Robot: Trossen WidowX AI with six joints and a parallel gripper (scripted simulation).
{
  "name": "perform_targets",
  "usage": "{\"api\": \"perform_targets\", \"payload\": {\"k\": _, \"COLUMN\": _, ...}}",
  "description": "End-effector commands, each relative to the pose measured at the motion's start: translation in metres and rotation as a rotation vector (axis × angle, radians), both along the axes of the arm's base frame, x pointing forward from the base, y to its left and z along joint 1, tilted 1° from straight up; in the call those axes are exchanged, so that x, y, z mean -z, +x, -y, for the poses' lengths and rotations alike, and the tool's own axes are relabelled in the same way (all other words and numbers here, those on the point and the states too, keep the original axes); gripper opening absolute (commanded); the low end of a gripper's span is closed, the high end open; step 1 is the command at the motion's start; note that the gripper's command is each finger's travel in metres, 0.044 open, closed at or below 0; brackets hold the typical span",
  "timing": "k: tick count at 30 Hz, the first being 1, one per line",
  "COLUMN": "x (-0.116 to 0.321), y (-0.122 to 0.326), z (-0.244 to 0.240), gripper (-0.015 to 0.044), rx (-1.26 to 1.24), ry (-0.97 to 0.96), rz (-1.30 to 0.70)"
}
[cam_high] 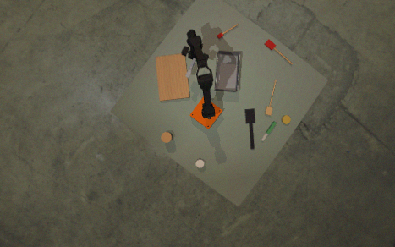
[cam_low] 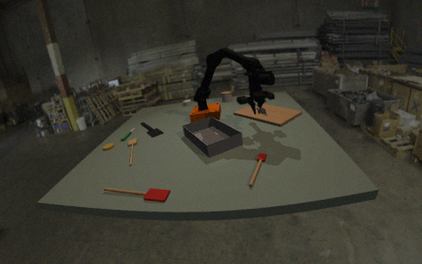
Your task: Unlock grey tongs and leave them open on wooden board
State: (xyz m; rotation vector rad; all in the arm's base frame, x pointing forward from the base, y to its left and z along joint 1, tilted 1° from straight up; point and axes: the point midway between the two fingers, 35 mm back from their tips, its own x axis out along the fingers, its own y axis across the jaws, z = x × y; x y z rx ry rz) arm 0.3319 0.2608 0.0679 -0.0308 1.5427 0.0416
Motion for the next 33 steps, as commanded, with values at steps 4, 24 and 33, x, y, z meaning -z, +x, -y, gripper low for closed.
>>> {"api": "perform_targets", "payload": {"k": 4, "x": -0.001, "y": -0.03, "z": -0.039, "gripper": -0.015, "rx": -0.218, "ry": 0.006, "rz": -0.001}}
{"api": "perform_targets", "payload": {"k": 24, "x": 0.0, "y": -0.145, "z": -0.13, "gripper": -0.015, "rx": -0.878, "ry": -0.002, "rz": 0.0}}
{"api": "perform_targets", "payload": {"k": 33, "x": 0.0, "y": -0.175, "z": -0.145, "gripper": -0.015, "rx": -1.026, "ry": -0.003, "rz": -0.001}}
